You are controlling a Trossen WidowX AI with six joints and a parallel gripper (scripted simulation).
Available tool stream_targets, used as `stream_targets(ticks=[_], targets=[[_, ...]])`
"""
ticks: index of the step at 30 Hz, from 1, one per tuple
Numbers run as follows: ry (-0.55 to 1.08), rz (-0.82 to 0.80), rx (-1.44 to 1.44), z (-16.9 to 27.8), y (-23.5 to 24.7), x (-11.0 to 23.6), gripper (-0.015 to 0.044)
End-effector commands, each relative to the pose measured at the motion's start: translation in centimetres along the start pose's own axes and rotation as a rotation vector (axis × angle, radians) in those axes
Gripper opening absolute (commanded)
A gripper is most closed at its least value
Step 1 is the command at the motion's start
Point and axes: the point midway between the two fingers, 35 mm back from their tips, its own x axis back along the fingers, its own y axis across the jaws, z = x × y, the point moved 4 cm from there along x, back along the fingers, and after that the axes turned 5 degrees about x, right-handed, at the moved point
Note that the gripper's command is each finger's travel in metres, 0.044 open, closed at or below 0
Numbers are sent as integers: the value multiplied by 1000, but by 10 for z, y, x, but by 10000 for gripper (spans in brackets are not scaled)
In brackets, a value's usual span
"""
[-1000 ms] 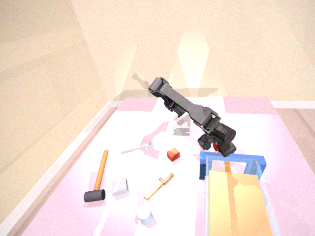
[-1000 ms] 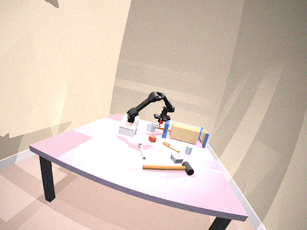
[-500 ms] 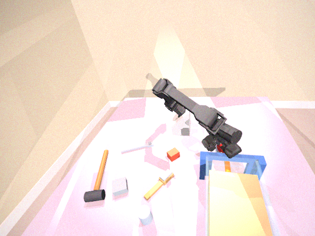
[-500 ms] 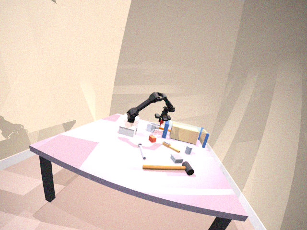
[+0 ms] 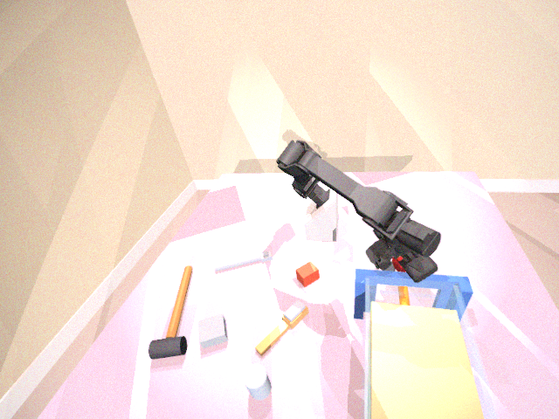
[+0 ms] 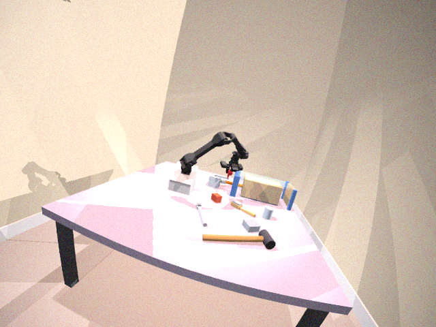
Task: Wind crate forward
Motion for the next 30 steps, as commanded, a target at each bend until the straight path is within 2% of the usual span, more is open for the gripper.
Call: stream_targets(ticks=[1, 30], targets=[[17, -15, 6, 14, 8, -9, 0], [20, -17, 6, 54, 15, -25, 0]])
